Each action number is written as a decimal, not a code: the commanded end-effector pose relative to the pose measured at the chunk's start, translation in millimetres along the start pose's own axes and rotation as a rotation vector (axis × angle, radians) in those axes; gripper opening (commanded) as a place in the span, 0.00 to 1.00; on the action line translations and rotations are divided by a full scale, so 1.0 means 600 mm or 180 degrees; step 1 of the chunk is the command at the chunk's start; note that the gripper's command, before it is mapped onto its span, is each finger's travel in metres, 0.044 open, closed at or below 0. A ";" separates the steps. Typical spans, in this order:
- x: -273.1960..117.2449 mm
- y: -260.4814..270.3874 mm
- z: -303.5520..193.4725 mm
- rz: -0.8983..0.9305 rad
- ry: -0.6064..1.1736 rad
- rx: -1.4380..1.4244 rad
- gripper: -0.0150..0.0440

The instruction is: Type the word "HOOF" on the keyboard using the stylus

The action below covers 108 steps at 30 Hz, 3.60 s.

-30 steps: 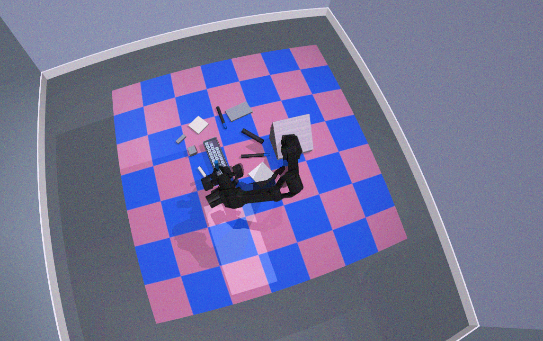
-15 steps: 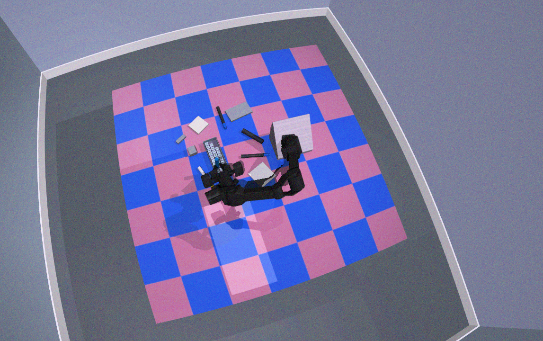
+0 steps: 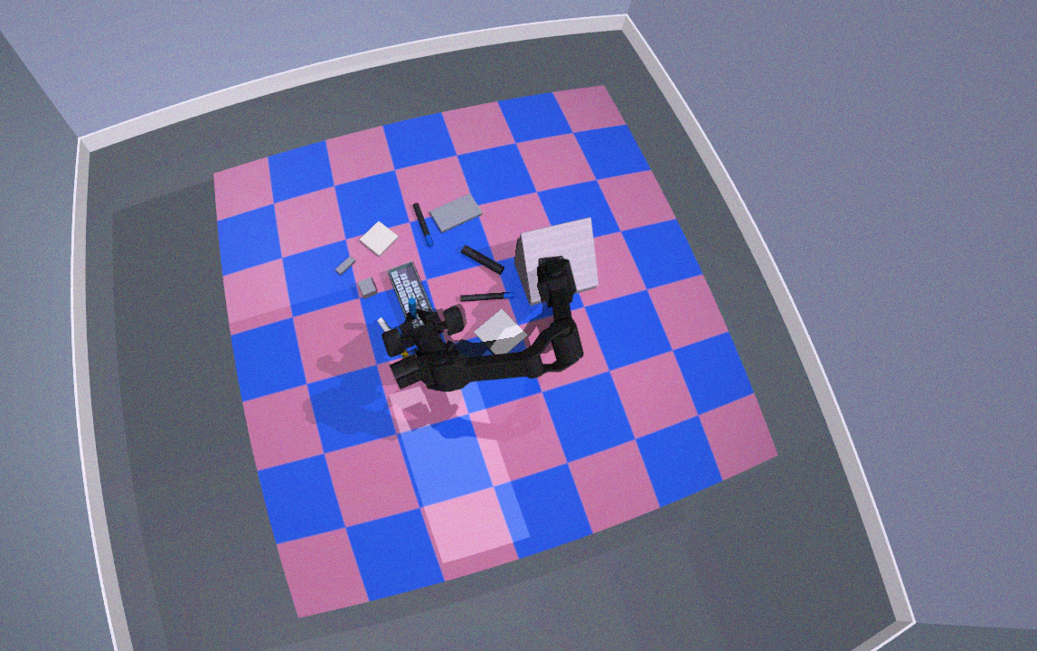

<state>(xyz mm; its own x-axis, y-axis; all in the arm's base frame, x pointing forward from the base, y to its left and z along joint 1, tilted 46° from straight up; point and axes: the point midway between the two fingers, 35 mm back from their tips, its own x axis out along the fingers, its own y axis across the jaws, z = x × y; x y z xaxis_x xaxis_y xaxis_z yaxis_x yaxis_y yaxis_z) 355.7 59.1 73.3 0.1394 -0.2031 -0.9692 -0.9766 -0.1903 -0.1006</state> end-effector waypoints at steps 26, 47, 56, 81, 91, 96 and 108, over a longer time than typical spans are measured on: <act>0.225 0.001 -0.124 0.0011 0.0037 -0.0048 0.25; 0.232 0.000 -0.110 0.0011 0.0036 -0.0048 0.25; 0.233 0.002 -0.108 0.0011 0.0035 -0.0048 0.39; 0.239 0.002 -0.097 0.0011 0.0034 -0.0048 0.39; 0.242 0.002 -0.092 0.0011 0.0033 -0.0048 0.39; 0.244 0.002 -0.090 0.0011 0.0033 -0.0048 0.39; 0.248 0.003 -0.083 0.0012 0.0032 -0.0048 0.39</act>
<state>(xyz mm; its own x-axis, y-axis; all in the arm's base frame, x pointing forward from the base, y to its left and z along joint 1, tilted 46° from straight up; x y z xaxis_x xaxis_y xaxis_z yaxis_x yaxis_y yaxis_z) 384.7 -20.3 -57.4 0.1413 -0.2120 -0.9670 -0.9731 -0.2092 -0.0963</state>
